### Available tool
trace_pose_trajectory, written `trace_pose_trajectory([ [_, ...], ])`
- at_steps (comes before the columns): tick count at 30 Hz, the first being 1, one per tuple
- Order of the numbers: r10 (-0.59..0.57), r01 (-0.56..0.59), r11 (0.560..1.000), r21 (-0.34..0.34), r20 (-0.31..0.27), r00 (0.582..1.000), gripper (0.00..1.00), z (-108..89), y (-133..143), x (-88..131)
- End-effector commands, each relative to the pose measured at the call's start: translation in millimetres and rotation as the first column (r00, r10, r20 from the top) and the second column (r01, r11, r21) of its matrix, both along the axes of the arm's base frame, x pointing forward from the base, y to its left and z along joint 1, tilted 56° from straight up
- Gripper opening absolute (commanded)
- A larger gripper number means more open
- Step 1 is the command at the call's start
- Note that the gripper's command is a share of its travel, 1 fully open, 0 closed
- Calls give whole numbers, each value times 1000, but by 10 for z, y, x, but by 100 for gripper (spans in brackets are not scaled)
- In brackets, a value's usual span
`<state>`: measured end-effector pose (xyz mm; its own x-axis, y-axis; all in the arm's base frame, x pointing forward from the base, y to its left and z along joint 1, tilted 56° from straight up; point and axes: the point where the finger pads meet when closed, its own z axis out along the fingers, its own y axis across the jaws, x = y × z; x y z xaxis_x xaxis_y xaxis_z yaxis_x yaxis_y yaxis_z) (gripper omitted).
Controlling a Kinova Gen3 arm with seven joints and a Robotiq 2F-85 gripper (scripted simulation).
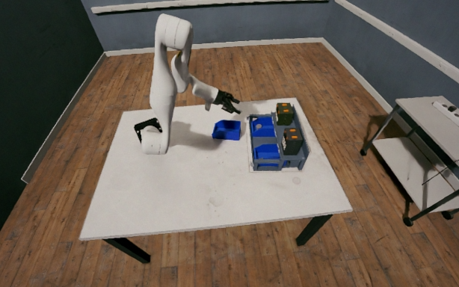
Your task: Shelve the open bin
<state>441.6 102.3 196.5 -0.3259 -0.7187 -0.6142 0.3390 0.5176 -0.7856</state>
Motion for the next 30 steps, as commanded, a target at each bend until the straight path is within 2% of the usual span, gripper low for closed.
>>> trace_pose_trajectory([
  [1, 1, -1, 1000, 1, 1, 1000, 100, 2, 6, 0],
  [6, 1, -1, 1000, 1, 1, 1000, 100, -39, -42, -66],
  [30, 1, -1, 1000, 1, 1, 1000, 100, -60, -67, -100],
])
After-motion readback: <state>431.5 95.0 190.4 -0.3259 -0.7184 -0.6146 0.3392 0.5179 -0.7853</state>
